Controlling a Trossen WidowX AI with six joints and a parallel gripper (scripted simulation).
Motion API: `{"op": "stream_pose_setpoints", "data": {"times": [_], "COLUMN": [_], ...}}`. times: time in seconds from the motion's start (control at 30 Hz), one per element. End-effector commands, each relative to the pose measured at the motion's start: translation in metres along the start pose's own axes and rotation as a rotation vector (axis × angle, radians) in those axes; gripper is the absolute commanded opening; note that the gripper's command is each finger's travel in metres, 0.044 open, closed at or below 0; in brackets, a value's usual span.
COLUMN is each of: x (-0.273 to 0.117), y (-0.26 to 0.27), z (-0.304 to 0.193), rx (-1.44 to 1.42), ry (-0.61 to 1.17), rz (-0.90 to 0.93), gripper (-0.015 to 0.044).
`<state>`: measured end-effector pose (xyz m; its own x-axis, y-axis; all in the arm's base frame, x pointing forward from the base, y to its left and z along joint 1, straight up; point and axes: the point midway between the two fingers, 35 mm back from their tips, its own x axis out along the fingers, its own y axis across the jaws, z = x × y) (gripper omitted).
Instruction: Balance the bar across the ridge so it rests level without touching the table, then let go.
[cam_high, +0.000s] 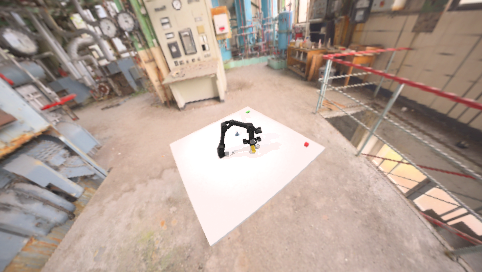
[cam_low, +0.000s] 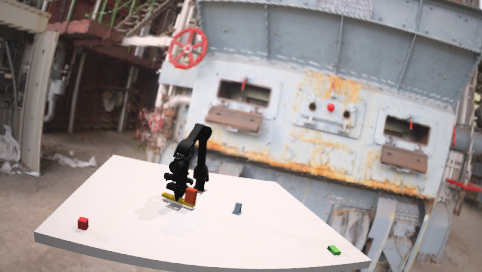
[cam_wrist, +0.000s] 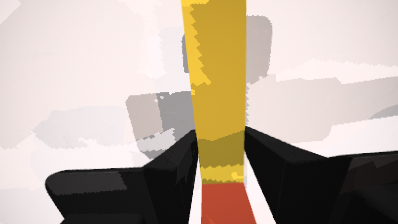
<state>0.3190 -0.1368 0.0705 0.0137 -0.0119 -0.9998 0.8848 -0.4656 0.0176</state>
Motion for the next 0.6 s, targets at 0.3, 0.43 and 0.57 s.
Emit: {"op": "stream_pose_setpoints", "data": {"times": [0.3,0.43,0.57], "x": [-0.038,-0.048,-0.058], "y": [0.004,0.003,0.002], "z": [0.000,0.000,0.000], "rx": [0.003,0.003,0.004], "ry": [0.005,0.005,0.006], "rz": [0.018,0.018,0.018], "gripper": [0.0000,0.0000,0.0000]}}
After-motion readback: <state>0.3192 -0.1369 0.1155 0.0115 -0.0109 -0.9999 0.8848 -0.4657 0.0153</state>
